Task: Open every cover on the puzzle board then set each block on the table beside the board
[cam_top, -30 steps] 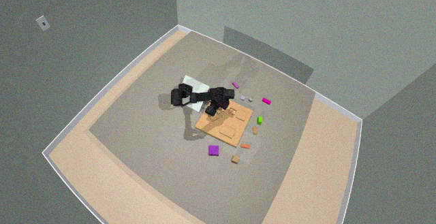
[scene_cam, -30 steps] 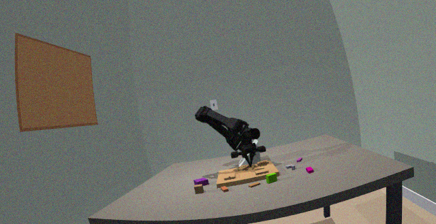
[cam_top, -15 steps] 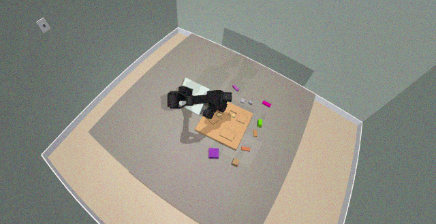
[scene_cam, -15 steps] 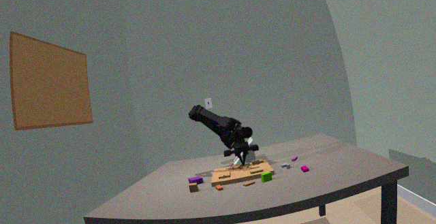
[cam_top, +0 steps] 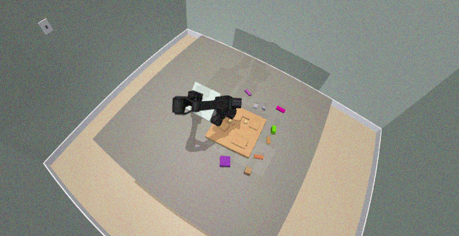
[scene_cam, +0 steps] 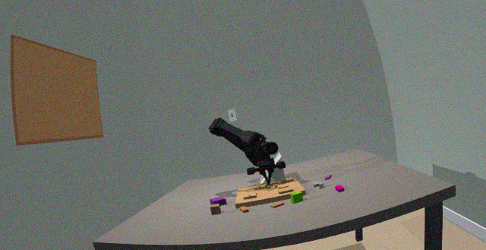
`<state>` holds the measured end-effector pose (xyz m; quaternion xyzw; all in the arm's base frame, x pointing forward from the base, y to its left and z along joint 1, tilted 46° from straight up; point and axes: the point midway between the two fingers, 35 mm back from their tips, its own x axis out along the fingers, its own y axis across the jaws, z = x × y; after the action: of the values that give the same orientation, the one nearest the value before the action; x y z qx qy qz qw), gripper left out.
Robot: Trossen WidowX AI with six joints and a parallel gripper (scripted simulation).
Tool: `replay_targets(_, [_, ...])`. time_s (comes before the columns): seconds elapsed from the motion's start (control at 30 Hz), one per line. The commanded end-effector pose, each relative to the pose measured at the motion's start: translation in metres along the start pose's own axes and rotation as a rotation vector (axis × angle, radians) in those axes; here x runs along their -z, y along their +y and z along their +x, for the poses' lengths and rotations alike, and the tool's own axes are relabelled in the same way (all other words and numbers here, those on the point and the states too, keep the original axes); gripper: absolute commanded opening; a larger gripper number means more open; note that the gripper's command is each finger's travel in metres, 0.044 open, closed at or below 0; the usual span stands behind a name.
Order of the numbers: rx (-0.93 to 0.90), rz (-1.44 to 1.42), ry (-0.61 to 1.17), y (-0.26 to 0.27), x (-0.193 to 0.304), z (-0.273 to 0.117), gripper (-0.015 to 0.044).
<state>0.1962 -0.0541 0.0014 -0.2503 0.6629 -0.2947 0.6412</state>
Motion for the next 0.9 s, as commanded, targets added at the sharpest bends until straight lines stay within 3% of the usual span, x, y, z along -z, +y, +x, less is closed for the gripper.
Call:
replay_targets(0.0, [0.005,-0.005,0.004,-0.006,0.004,0.001,0.0])
replay_targets(0.87, [0.001,-0.006,0.004,-0.013,0.008,-0.019,0.0])
